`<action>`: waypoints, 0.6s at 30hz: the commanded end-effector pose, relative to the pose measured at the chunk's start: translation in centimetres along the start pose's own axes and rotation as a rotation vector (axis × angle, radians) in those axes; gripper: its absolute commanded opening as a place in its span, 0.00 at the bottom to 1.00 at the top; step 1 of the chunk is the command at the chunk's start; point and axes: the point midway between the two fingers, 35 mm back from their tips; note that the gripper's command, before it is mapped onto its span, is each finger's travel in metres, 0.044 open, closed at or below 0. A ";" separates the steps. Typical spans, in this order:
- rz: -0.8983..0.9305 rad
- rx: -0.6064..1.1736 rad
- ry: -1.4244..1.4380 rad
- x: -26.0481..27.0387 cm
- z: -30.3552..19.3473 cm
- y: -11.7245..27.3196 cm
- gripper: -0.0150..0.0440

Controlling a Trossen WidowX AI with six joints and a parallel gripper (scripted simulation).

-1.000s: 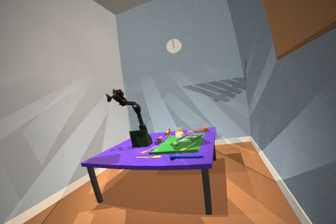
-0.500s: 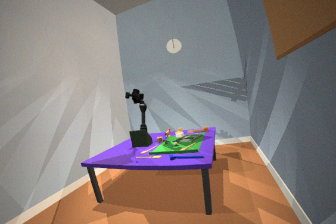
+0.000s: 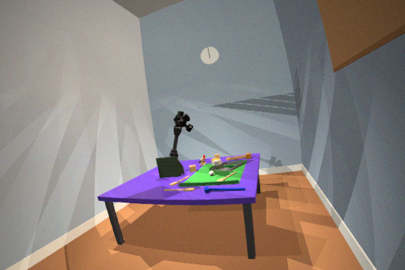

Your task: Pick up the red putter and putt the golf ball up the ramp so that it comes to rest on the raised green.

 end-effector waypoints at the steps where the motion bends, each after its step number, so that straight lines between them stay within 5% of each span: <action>1: 0.130 0.050 0.127 5.5 -0.7 0.1 1.00; 9: 0.472 0.108 0.410 18.8 -2.5 2.6 1.00; 18: 0.893 0.117 0.714 31.8 -6.8 9.7 1.00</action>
Point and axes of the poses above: the point midway between the two fingers, 35 mm back from their tips, its own y axis back along the fingers, its own x axis across the jaws, z = x × y, and after that the axes turned 7 degrees about -y, right-handed
